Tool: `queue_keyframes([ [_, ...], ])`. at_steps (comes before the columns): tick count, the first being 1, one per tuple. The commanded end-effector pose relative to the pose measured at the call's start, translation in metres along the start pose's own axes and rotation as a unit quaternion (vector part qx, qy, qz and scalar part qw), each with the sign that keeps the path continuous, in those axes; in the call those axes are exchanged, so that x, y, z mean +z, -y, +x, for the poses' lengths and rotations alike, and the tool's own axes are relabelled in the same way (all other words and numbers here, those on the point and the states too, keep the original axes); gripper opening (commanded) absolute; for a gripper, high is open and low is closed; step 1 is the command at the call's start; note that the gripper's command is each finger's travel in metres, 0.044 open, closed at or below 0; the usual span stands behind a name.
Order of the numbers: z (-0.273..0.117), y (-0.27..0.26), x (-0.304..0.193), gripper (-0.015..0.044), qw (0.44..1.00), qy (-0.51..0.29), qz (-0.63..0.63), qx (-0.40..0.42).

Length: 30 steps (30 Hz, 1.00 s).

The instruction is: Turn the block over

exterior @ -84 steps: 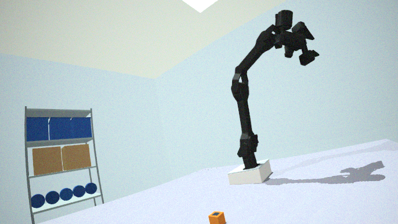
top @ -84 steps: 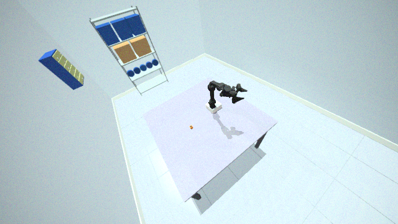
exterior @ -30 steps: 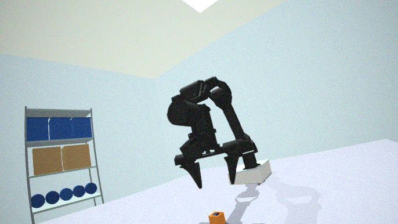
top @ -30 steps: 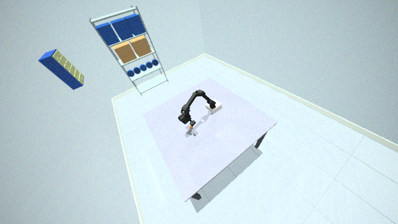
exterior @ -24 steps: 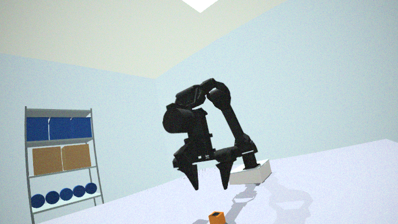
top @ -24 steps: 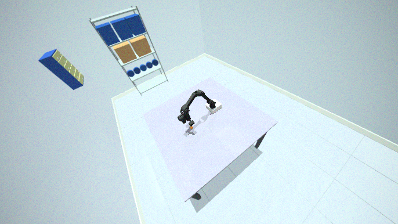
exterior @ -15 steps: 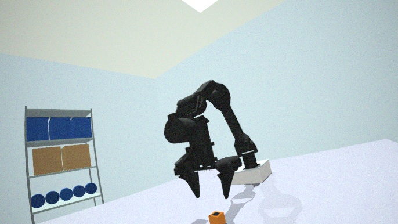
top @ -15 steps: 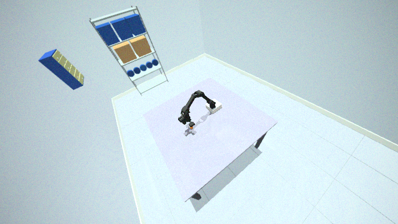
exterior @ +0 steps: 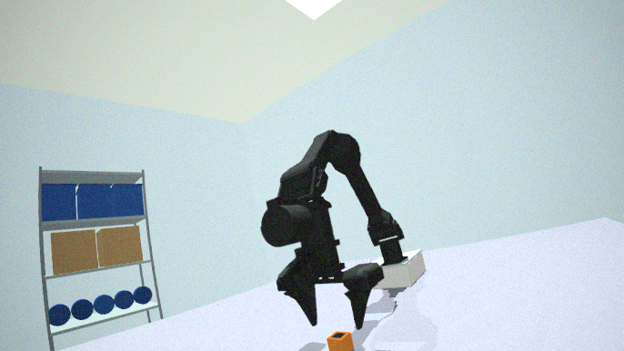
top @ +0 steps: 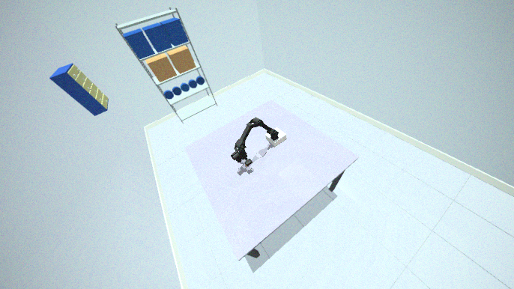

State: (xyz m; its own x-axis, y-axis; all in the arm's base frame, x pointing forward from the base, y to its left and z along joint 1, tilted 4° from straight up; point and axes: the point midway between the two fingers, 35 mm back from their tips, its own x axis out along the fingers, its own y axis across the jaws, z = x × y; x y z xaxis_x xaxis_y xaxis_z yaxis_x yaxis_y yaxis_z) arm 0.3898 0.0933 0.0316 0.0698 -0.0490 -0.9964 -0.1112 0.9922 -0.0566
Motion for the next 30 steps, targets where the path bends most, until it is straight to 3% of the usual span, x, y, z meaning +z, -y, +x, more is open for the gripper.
queue_keyframes([
  [1,0.009,0.001,-0.002,0.044,1.0,-0.004,0.002,-0.002],
  [17,0.033,0.001,-0.003,0.044,1.0,-0.004,0.002,-0.002],
  [30,0.033,0.001,-0.003,0.0099,1.0,-0.004,0.002,-0.002],
])
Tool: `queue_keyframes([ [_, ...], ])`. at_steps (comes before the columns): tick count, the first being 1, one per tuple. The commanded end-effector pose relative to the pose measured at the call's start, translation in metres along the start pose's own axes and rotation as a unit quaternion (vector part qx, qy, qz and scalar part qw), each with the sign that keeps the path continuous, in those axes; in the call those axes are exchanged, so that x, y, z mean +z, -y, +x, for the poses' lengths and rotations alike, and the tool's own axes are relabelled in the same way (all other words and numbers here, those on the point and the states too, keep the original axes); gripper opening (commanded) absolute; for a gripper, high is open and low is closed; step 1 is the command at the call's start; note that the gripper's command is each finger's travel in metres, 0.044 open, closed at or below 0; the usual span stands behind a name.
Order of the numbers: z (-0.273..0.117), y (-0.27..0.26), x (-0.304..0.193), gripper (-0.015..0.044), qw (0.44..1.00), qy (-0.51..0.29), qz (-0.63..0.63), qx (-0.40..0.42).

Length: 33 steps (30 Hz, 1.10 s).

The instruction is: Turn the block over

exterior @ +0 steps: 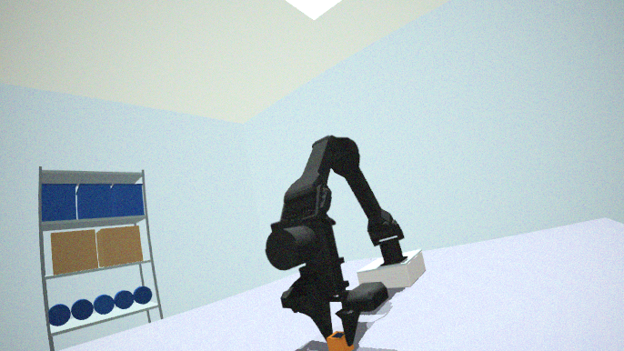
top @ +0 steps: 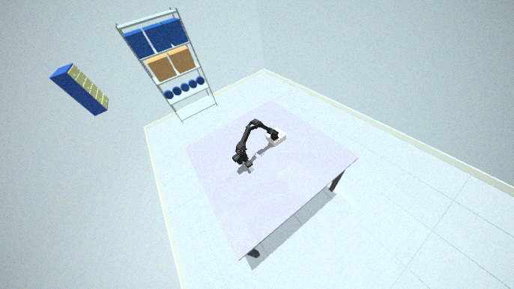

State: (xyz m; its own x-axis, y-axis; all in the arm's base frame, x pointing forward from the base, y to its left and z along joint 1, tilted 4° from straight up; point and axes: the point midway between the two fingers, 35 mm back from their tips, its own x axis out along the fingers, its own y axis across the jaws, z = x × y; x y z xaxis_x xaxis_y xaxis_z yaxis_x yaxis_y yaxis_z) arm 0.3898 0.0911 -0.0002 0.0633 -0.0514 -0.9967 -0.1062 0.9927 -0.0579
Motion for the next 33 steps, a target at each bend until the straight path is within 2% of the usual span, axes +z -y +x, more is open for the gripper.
queue_keyframes([
  [1,0.001,0.001,-0.001,0.0092,1.0,-0.001,-0.001,-0.001],
  [15,-0.001,0.001,-0.001,0.0,1.0,-0.001,-0.001,-0.001],
  [20,-0.029,0.001,-0.001,0.0,1.0,-0.001,-0.001,-0.001],
  [25,-0.028,0.0,0.0,0.0,1.0,0.004,-0.001,-0.001],
  [33,-0.022,0.0,0.002,0.0,0.998,0.062,-0.003,-0.001],
])
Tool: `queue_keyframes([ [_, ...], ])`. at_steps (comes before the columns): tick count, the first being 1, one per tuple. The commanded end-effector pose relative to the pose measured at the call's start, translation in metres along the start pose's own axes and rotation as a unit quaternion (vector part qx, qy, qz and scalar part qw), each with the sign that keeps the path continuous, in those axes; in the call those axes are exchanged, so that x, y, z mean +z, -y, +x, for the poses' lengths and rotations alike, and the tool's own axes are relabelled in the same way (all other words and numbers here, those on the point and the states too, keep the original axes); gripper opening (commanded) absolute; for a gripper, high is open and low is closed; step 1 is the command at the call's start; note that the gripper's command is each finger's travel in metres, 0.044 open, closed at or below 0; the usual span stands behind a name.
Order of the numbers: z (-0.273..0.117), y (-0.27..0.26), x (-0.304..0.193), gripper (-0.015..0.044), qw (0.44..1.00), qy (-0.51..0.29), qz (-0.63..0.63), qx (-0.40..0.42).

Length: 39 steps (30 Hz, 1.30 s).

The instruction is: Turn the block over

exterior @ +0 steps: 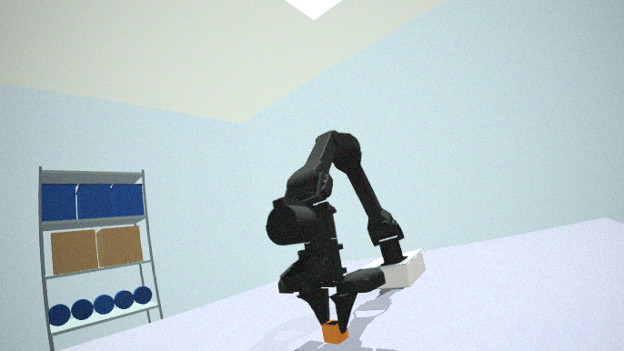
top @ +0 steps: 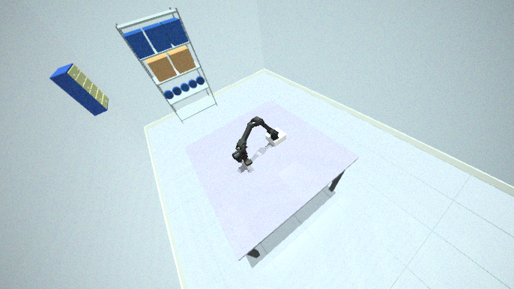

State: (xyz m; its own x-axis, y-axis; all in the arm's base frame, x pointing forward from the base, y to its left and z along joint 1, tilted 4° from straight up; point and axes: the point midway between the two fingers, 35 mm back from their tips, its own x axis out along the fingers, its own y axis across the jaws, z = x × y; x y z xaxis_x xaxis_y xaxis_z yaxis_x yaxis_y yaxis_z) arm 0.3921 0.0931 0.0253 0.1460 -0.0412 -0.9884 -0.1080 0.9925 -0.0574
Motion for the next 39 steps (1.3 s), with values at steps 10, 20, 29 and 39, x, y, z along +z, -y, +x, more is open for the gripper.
queue_keyframes([
  [10,0.008,-0.001,-0.002,0.0,0.996,0.094,-0.003,-0.002],
  [20,0.008,0.0,-0.006,0.0,0.986,0.167,-0.002,-0.002],
  [29,0.006,0.001,-0.01,0.0,0.977,0.214,0.0,-0.002],
  [39,0.025,-0.002,-0.003,0.0,0.961,0.275,-0.003,0.0],
])
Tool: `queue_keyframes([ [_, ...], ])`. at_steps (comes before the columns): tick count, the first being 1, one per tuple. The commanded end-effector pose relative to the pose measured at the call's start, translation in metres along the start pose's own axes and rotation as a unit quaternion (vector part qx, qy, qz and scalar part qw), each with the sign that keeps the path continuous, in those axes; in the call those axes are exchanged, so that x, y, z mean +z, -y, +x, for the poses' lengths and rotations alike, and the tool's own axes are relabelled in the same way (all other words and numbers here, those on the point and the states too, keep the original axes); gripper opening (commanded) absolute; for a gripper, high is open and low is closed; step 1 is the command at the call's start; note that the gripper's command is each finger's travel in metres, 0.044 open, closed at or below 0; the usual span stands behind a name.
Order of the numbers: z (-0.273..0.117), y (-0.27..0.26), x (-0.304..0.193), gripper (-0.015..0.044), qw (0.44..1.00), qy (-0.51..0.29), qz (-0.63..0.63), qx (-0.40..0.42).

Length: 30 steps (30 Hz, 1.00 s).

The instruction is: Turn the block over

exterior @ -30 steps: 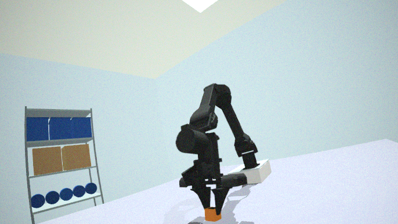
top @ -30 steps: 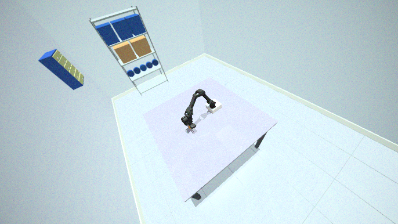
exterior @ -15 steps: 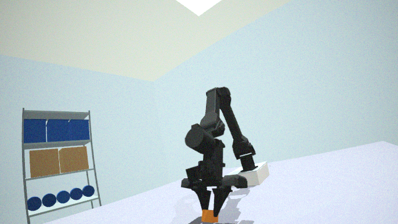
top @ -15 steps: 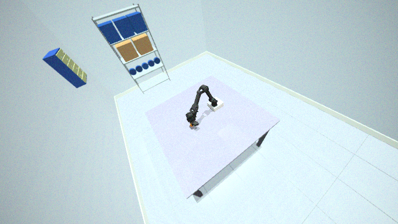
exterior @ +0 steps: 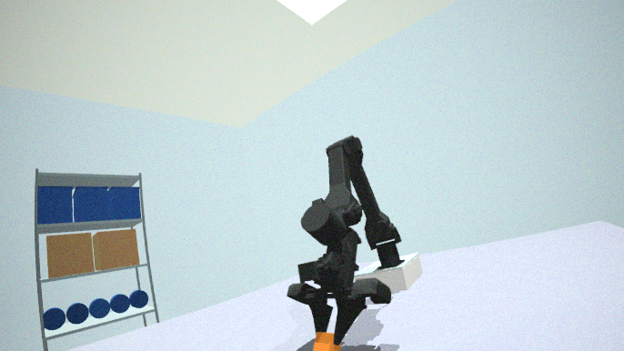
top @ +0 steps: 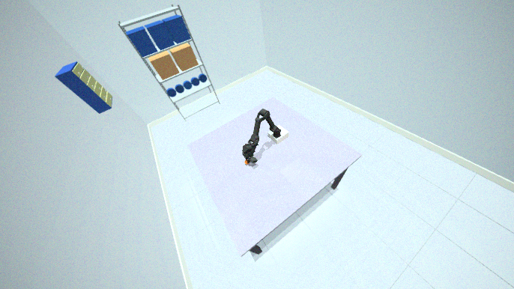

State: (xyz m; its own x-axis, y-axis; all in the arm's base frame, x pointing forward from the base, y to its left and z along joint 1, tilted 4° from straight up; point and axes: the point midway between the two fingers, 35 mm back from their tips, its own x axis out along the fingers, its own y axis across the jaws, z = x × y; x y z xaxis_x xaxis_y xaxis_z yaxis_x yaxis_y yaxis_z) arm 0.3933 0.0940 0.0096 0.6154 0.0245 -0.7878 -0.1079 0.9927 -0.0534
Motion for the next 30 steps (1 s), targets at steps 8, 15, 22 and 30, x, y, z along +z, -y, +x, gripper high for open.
queue_keyframes([
  [8,0.017,-0.001,-0.01,0.0,0.997,0.078,-0.005,-0.001],
  [15,0.02,-0.001,-0.015,0.0,0.992,0.129,-0.005,-0.001],
  [22,0.016,0.001,-0.02,0.0,0.984,0.18,-0.004,-0.002],
  [30,0.01,0.003,-0.023,0.0,0.977,0.213,-0.003,-0.002],
])
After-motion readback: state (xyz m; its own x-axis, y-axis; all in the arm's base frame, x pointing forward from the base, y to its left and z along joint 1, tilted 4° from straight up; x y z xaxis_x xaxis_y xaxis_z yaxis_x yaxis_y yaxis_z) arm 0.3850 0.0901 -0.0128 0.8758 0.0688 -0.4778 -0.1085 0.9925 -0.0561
